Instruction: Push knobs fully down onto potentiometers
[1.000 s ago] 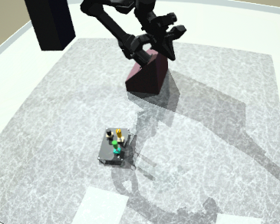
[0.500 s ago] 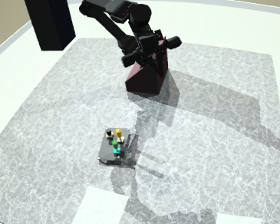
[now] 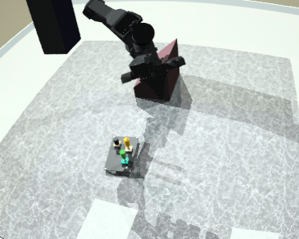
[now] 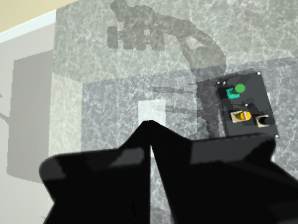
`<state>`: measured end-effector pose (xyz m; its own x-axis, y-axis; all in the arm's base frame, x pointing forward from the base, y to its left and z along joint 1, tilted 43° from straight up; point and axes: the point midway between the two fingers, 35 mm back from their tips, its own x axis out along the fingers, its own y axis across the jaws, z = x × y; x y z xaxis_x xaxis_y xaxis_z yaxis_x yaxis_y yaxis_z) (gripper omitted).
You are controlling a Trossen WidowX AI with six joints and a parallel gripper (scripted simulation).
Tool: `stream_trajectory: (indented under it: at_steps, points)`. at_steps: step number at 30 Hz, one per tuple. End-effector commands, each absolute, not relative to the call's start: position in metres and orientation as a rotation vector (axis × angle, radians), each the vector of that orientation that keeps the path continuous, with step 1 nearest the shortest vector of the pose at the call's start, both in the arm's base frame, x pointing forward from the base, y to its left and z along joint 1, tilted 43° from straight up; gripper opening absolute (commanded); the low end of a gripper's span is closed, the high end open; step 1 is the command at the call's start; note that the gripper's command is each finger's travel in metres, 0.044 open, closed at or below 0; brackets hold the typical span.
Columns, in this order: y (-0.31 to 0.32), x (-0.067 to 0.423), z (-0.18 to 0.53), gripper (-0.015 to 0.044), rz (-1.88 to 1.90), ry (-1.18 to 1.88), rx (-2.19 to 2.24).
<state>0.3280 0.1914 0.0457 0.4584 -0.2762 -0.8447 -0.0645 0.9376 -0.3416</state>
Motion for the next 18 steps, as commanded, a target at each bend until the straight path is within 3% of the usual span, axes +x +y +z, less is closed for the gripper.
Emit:
stream_trajectory:
  at_steps: [1, 18]
  points:
    - [0.177, 0.335, 0.043, 0.0000, -0.253, 1.092, -0.246]
    - [0.115, 0.352, 0.035, 0.0000, -0.718, 1.017, 0.159]
